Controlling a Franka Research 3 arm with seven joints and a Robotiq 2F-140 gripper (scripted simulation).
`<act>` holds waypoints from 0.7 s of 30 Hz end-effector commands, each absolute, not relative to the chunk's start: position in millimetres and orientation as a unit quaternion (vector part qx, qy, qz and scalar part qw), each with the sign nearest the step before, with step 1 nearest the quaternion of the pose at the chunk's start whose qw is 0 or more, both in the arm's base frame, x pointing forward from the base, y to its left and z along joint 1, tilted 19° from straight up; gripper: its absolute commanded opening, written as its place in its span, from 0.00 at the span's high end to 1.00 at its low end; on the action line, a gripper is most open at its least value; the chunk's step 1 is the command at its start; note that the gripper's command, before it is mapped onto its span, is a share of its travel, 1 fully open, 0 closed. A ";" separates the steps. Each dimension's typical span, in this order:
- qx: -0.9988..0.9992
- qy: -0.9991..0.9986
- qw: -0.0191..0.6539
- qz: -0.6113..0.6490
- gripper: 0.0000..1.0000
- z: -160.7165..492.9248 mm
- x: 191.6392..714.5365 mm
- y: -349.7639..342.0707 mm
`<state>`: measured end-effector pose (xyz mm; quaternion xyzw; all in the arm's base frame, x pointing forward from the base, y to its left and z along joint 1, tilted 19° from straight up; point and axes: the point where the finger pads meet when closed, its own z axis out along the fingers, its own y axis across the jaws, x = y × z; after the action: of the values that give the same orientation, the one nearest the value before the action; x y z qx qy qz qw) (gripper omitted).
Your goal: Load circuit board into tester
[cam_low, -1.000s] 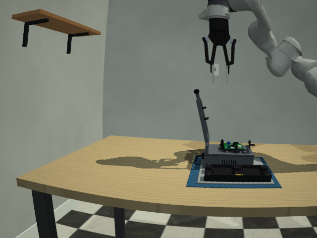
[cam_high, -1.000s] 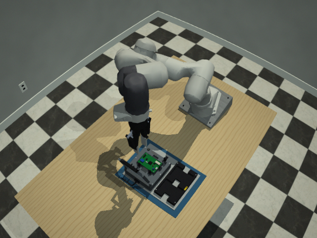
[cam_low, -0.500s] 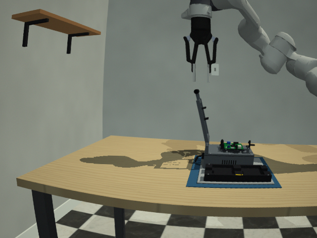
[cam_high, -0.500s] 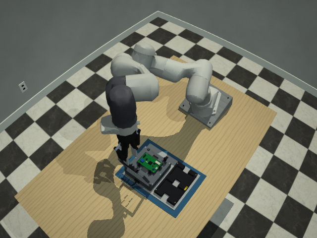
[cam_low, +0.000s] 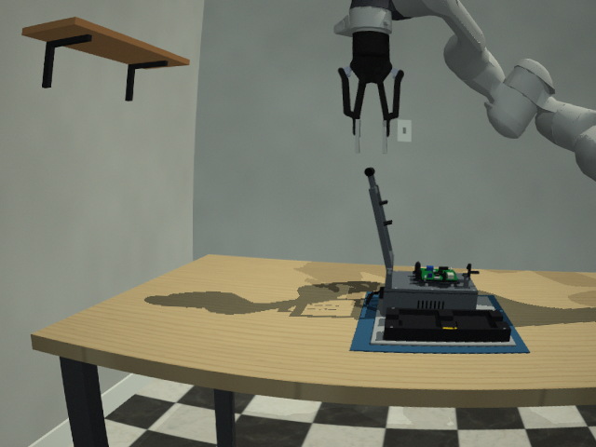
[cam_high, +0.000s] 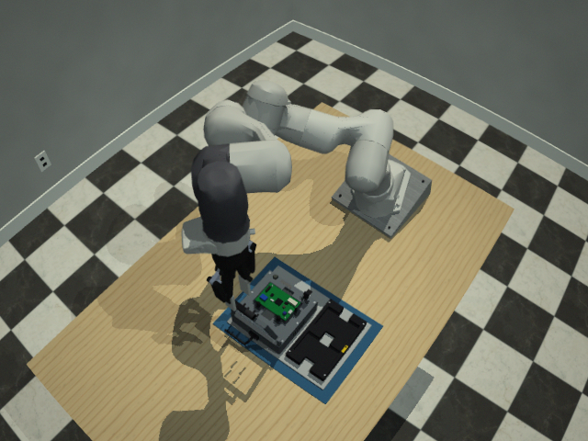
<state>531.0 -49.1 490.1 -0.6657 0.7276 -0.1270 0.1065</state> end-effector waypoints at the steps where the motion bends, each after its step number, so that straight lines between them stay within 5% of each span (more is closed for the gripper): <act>1: -0.671 0.723 0.105 -0.130 0.70 490.1 532.8 -49.2; 21: -0.671 0.723 0.105 -0.130 0.70 488.1 533.5 -49.3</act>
<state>531.7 -49.3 489.0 -0.6691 0.7244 -0.1281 0.1051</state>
